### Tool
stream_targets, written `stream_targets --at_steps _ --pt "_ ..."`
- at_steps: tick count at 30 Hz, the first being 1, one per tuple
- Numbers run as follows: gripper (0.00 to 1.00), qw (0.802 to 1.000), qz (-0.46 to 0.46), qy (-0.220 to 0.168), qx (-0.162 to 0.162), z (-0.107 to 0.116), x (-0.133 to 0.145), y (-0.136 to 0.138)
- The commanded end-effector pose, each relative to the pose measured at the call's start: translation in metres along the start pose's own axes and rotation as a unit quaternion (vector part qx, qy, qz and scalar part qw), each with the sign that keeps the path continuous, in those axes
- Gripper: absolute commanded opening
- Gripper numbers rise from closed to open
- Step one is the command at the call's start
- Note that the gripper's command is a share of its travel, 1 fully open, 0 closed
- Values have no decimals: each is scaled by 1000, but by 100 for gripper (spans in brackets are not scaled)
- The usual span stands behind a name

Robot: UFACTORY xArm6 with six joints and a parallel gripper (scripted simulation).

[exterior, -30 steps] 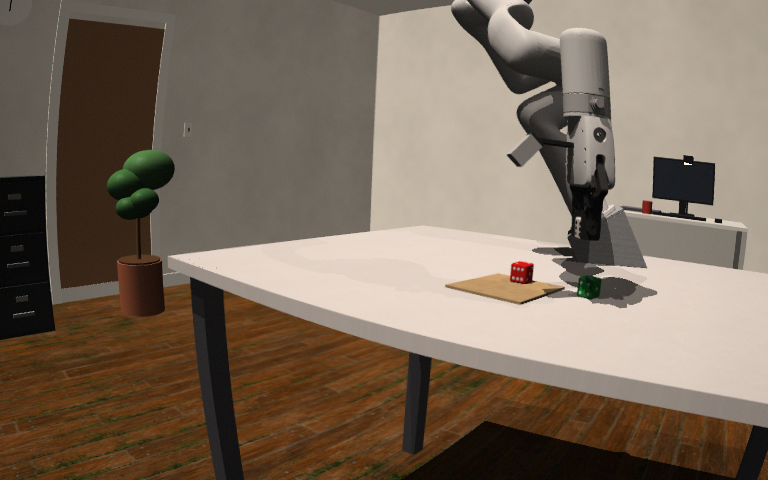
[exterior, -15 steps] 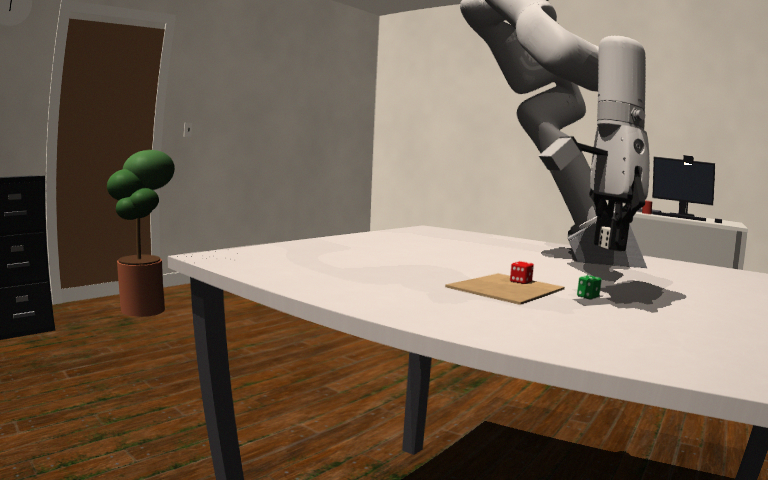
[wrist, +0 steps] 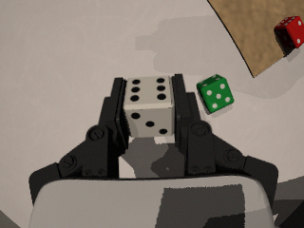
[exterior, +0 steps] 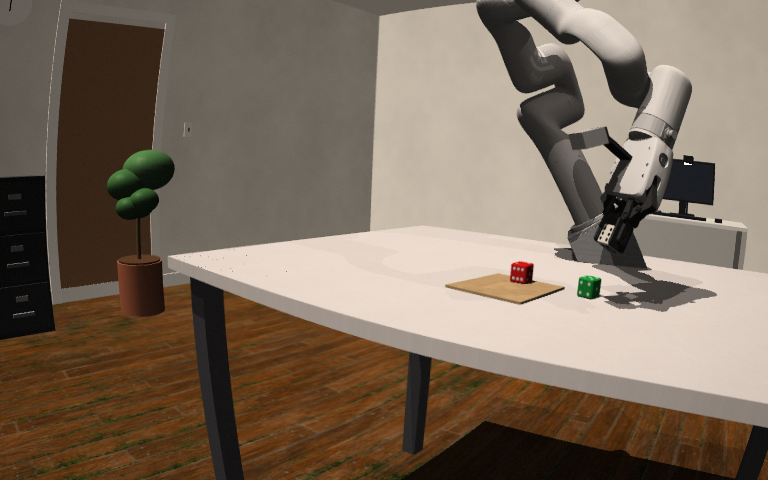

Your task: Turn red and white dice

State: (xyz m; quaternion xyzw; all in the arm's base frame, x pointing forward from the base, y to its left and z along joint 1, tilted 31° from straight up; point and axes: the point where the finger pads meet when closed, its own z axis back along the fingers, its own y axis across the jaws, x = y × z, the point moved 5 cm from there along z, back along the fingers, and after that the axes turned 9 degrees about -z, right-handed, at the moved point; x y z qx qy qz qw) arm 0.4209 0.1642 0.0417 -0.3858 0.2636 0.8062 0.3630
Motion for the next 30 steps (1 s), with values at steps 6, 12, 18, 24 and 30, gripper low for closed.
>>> stream_targets --at_steps 6,12,18,24,30 --pt "27 988 -2 151 -21 -2 18 3" --pt "27 976 -3 214 -35 -3 24 3" --pt "27 954 -3 294 -49 -6 32 5" --pt "27 954 -3 295 -48 -7 33 5" --pt "27 955 -2 295 -45 -12 35 5"
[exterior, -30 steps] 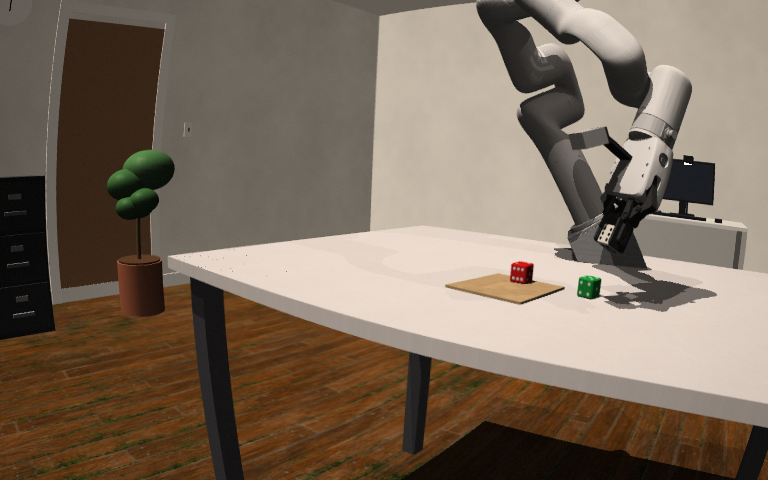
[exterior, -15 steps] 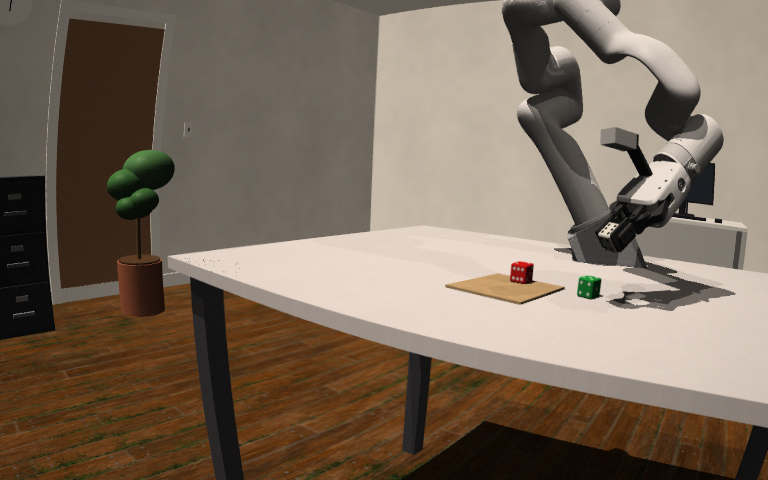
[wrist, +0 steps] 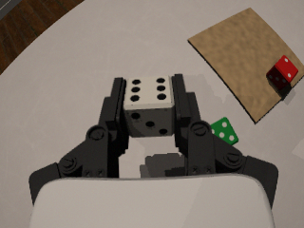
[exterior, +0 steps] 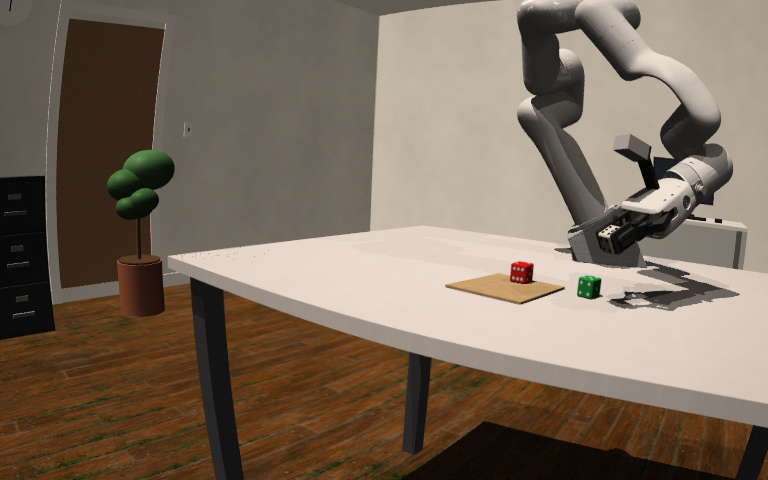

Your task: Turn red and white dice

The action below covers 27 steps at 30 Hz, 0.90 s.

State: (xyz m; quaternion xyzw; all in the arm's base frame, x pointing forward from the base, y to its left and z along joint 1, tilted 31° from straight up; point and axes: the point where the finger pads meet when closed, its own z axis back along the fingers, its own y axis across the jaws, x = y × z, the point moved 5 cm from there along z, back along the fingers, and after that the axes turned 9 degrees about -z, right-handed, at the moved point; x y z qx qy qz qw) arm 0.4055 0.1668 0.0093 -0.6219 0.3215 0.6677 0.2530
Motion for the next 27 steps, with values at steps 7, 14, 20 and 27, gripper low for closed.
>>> stream_targets --at_steps 7,14,20,27 --pt "27 1000 -1 1 1 -11 21 2" --pt "27 1000 -1 1 1 -23 43 6" --pt "27 1000 -1 1 1 -28 52 7" --pt "27 1000 -1 1 1 -32 58 8"
